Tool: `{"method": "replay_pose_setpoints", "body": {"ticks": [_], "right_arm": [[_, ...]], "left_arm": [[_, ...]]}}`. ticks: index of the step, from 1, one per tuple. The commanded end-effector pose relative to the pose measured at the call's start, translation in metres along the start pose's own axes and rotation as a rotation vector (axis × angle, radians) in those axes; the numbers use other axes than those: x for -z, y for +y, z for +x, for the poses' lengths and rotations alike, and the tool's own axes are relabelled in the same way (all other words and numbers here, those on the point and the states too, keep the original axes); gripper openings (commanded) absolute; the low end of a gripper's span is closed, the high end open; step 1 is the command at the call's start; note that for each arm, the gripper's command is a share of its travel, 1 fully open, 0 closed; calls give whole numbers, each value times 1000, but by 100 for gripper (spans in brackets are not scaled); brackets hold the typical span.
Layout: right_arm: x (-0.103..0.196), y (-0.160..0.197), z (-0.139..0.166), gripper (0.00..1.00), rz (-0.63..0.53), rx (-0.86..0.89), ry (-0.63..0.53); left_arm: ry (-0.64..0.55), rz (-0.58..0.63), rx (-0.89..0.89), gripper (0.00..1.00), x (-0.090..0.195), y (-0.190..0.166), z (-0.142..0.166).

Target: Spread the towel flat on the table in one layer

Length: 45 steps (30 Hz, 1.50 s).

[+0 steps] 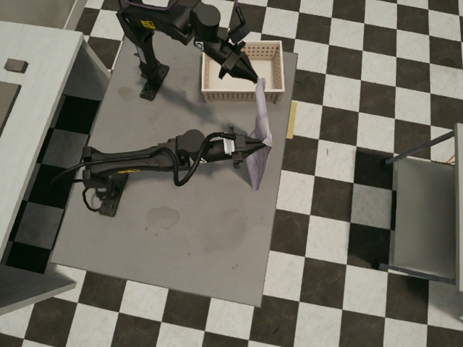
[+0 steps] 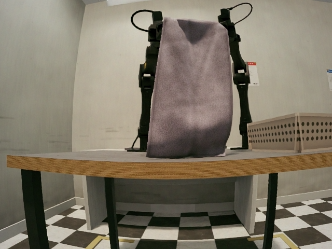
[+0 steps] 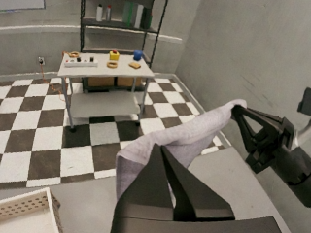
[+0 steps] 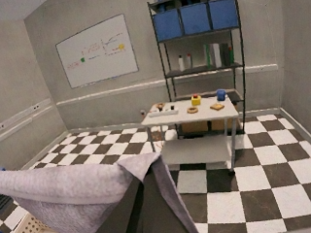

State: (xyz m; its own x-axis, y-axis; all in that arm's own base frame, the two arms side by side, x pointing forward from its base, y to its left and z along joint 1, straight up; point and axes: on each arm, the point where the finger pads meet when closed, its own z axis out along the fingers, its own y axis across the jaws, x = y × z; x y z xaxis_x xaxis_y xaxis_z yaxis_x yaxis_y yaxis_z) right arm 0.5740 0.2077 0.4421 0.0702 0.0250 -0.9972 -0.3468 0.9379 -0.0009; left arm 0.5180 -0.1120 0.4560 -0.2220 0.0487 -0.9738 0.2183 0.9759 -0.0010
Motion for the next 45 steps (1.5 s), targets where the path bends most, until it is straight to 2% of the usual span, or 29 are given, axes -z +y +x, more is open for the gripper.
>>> {"method": "replay_pose_setpoints", "body": {"ticks": [1,2,3,5,6,9,10,14,21,27,28,45], "right_arm": [[-6,-2,-36,0,17,-1,-170],[-18,4,-49,0,7,-3,-253],[-18,1,-48,0,10,-3,-299],[-18,-2,-49,0,16,-2,-299],[-27,3,-58,0,8,-4,-382],[-27,0,-58,0,12,-2,-392],[-32,2,-64,0,10,-4,-450],[-34,-1,-66,0,14,-2,-471],[-37,-1,-59,0,14,-2,-441],[-24,-1,-72,0,14,-2,-437],[-29,-1,-44,0,15,-2,-368],[-27,-1,-18,0,15,-1,-270]], "left_arm": [[-26,-27,7,0,2,8,-14],[-40,-47,11,0,-2,19,-29],[-40,-47,11,0,-2,19,-29],[-40,-47,11,0,-2,19,-29],[-51,-58,13,0,-5,25,-40],[-51,-58,13,0,-5,25,-40],[-58,-66,14,0,-7,29,-47],[-61,-68,15,0,-7,31,-49],[-72,-68,14,0,-2,31,-53],[-80,-68,14,0,-2,31,-44],[-80,-68,14,0,-3,31,-37],[-81,-68,14,0,-9,31,-11]]}}
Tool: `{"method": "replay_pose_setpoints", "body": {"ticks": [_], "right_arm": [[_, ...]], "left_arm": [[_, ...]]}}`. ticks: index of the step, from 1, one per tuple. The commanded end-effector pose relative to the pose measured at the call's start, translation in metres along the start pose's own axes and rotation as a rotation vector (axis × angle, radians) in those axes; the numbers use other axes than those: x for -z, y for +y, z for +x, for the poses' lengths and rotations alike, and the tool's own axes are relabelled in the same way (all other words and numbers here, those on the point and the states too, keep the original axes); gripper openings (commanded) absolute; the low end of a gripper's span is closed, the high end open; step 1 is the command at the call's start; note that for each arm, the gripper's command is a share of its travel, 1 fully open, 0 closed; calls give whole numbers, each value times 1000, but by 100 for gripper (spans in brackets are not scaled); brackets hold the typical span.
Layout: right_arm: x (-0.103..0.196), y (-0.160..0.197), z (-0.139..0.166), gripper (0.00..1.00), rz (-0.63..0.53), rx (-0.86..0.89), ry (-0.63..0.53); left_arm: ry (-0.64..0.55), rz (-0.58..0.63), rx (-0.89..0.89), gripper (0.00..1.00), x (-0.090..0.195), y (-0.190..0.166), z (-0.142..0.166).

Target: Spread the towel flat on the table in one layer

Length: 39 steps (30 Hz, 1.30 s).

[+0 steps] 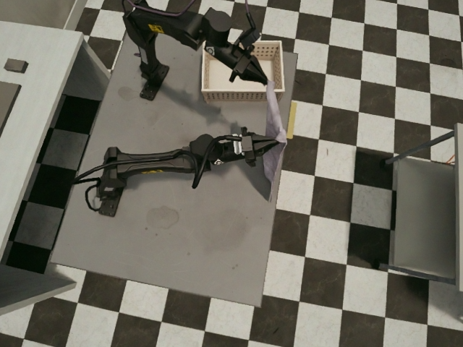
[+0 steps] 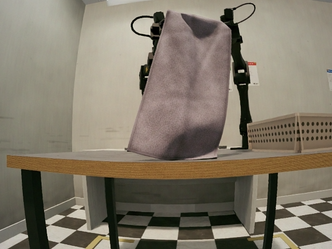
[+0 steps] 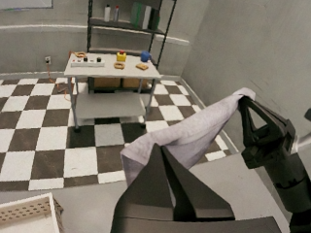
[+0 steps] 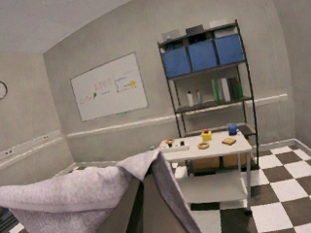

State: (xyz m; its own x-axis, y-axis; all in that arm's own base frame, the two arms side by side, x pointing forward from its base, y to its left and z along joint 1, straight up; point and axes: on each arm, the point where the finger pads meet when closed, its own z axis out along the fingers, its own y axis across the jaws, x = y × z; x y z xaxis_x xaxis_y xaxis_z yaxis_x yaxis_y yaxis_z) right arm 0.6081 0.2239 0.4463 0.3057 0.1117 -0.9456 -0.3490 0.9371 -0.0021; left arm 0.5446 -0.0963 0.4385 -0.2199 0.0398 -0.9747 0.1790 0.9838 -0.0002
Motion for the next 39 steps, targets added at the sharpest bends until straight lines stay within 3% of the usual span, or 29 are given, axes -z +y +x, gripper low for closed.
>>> {"method": "replay_pose_setpoints", "body": {"ticks": [1,3,39], "right_arm": [[6,-5,-21,0,17,0,-17],[5,-5,-31,0,17,0,-45],[5,-5,-32,0,18,0,-48]], "left_arm": [[-77,-29,7,0,16,10,-23],[-115,-29,7,0,24,10,-40],[-92,-29,7,0,22,10,-33]]}}
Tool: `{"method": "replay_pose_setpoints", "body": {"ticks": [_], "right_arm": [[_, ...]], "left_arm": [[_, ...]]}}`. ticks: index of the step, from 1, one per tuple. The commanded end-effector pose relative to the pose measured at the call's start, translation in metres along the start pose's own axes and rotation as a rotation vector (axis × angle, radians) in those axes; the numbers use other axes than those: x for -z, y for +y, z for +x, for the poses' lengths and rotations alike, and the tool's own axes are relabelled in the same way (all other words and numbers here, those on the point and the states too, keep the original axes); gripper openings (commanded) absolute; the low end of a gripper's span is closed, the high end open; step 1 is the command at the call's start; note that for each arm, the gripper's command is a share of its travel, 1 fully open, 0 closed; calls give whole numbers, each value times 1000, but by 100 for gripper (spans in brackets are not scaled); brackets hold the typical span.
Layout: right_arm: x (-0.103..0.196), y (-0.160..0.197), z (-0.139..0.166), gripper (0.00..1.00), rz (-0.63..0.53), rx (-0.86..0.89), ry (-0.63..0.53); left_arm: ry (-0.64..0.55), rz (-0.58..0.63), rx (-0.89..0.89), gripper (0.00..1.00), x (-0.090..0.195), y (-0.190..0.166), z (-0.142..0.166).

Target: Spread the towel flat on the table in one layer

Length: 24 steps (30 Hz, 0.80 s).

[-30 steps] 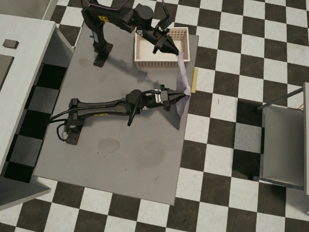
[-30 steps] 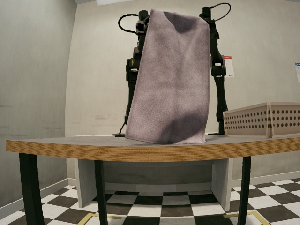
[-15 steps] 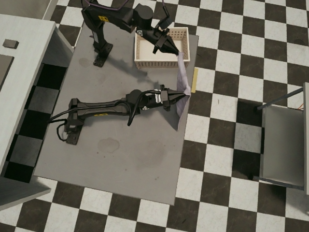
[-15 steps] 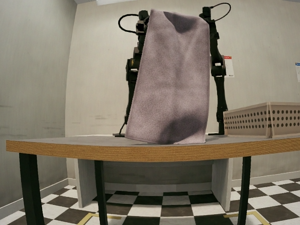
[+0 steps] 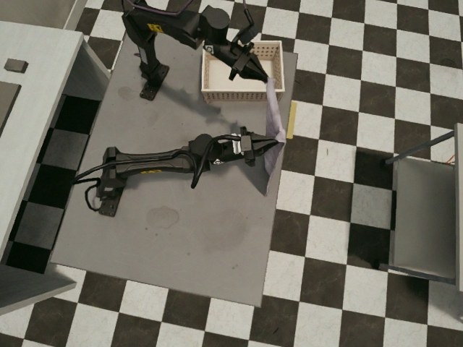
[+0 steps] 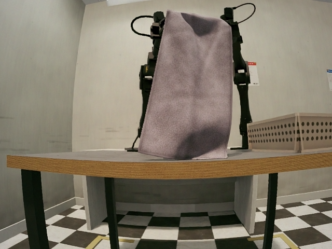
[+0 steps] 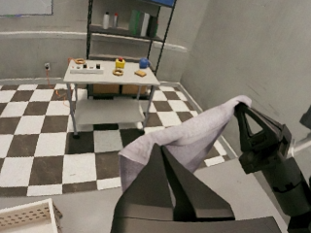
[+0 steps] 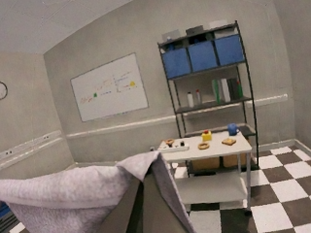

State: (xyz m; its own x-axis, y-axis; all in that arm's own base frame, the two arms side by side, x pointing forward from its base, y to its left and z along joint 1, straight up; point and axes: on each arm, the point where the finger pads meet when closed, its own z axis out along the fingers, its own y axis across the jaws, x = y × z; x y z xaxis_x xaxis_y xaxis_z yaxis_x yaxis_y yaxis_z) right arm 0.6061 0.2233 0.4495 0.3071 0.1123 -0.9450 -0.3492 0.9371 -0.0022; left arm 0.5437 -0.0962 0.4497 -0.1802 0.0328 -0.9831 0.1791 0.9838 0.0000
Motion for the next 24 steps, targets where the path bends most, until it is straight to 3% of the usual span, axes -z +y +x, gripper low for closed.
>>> {"method": "replay_pose_setpoints", "body": {"ticks": [1,12,13,17,18,20,21,23,24], "right_arm": [[4,-5,-28,0,18,0,-46],[4,-5,-28,0,18,0,-46],[-3,-17,-11,0,35,7,-51],[-3,-17,-11,0,35,7,-51],[-6,-37,-10,0,63,18,-77],[-6,-37,-10,0,63,18,-77],[-9,-61,-9,0,96,32,-111],[-9,-61,-9,0,96,32,-111],[-12,-80,-8,0,123,45,-144]], "left_arm": [[-51,-29,7,0,18,10,-23],[-51,-29,7,0,18,10,-23],[-79,4,2,0,1,-8,-10],[-60,4,1,0,-7,-8,-1],[-119,22,-1,0,-30,-19,4],[-119,22,-1,0,-30,-19,4],[-234,42,0,0,-42,-31,-20],[-234,44,-1,0,-42,-32,-20],[-317,52,0,0,-58,-42,-23]]}}
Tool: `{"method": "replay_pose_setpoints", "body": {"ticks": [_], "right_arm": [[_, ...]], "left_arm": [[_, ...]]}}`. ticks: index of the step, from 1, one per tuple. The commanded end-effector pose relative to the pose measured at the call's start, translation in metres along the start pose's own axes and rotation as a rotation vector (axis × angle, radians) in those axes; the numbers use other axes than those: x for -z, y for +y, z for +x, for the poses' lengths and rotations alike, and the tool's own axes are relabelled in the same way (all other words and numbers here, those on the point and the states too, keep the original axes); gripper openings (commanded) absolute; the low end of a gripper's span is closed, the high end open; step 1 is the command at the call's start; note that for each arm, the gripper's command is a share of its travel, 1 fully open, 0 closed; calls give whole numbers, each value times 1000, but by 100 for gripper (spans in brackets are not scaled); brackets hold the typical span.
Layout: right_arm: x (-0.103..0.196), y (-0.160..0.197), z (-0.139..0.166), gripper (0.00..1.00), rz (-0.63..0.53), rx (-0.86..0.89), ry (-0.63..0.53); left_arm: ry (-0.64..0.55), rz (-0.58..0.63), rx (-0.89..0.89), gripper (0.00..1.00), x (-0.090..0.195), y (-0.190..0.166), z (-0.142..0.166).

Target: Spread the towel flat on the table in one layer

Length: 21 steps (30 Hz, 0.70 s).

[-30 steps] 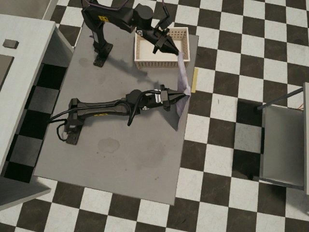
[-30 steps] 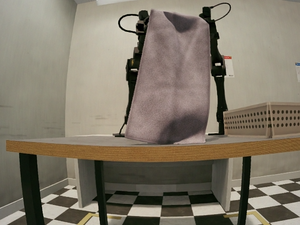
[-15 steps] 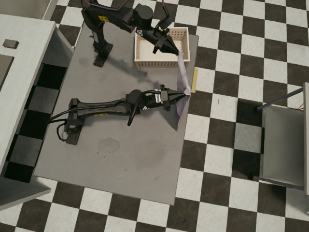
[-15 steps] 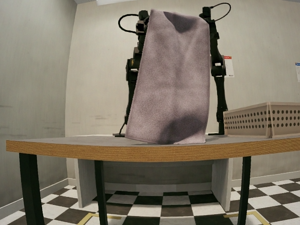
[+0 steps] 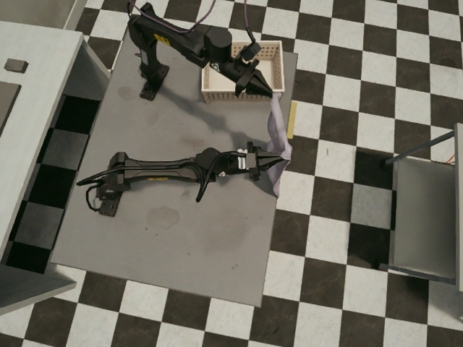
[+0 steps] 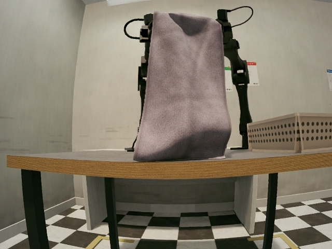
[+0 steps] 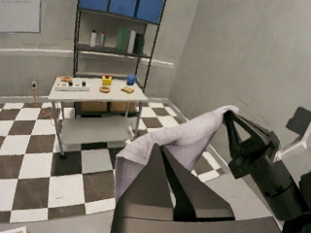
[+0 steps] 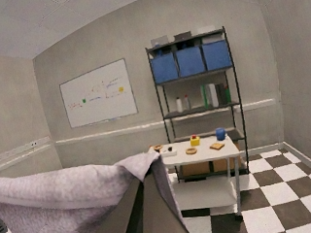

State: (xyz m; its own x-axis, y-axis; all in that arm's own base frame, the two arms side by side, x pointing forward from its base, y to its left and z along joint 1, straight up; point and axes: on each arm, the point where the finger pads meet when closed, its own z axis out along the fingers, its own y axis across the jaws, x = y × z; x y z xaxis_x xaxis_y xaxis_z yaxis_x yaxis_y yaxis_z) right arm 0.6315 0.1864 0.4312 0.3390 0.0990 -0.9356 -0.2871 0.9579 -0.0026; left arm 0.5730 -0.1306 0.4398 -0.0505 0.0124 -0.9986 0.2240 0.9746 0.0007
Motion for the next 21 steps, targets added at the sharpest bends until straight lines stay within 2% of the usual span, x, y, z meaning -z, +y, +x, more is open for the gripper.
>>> {"method": "replay_pose_setpoints", "body": {"ticks": [1,3,4,5,10,11,14,15,20,21], "right_arm": [[-11,-37,-28,0,63,20,-116],[-11,-37,-28,0,63,20,-116],[-12,-45,-27,0,74,25,-131],[-12,-45,-27,0,74,25,-131],[-12,-41,-27,0,68,22,-121],[-10,-40,-42,0,67,23,-142],[-6,-41,-44,0,68,22,-112],[0,-42,-21,0,71,21,-34],[7,-43,-18,0,74,21,14],[15,-44,-14,0,77,20,74]], "left_arm": [[-192,14,3,0,-31,-12,-2],[-192,-7,3,0,-31,0,-2],[-241,7,4,0,-38,-9,-3],[-284,-2,3,0,-33,-4,-23],[-277,1,4,0,-32,-6,-23],[-313,1,4,0,-19,-5,-43],[-292,11,5,0,-17,-11,-41],[-227,25,5,0,-16,-20,-31],[-172,21,4,0,-13,-17,-26],[-97,36,3,0,-9,-26,-19]]}}
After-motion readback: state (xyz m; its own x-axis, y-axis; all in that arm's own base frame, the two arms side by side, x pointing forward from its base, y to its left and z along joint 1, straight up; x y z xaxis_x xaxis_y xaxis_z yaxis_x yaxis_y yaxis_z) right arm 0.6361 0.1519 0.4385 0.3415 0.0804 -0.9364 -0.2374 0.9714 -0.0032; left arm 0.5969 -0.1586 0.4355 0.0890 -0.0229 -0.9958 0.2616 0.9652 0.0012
